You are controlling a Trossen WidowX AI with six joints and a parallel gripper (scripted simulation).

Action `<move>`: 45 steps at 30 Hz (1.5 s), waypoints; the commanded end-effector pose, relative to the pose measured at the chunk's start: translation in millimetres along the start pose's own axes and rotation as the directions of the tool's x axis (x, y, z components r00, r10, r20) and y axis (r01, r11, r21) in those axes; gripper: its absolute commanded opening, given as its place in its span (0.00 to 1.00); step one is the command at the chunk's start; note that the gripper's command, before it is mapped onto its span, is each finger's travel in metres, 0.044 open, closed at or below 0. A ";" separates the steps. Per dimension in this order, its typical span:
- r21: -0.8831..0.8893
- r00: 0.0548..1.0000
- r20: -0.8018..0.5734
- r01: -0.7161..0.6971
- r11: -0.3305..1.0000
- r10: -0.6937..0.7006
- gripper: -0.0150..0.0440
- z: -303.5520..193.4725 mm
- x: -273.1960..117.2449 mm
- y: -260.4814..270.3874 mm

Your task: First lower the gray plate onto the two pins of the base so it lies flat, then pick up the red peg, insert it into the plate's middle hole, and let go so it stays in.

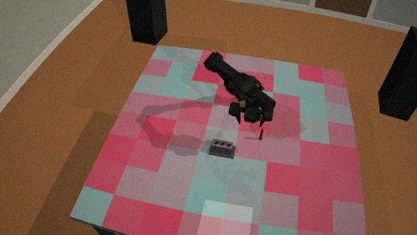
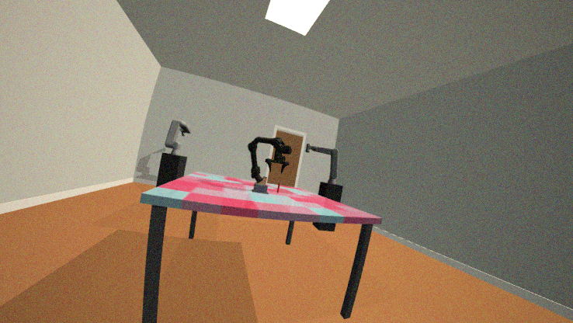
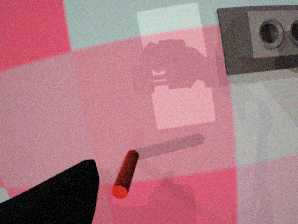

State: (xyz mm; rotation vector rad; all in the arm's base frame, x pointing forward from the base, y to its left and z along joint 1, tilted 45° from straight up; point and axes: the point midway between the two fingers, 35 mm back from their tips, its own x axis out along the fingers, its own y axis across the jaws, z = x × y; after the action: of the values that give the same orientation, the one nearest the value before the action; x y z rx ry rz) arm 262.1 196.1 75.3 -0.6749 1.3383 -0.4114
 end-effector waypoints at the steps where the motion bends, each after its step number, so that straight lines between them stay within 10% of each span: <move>1: 0.630 0.998 -0.051 0.058 0.774 -0.033 1.00 -49.2 16.1 46.9; 8: 0.873 0.998 -0.053 0.066 0.483 -0.042 1.00 -67.5 18.3 61.3; 45: 0.878 0.998 -0.052 0.066 0.474 -0.042 1.00 -68.0 77.6 62.5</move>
State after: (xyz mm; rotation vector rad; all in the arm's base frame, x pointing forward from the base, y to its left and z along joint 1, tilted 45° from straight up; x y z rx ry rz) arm 204.7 184.7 -26.6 0.2023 0.9214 -1.0785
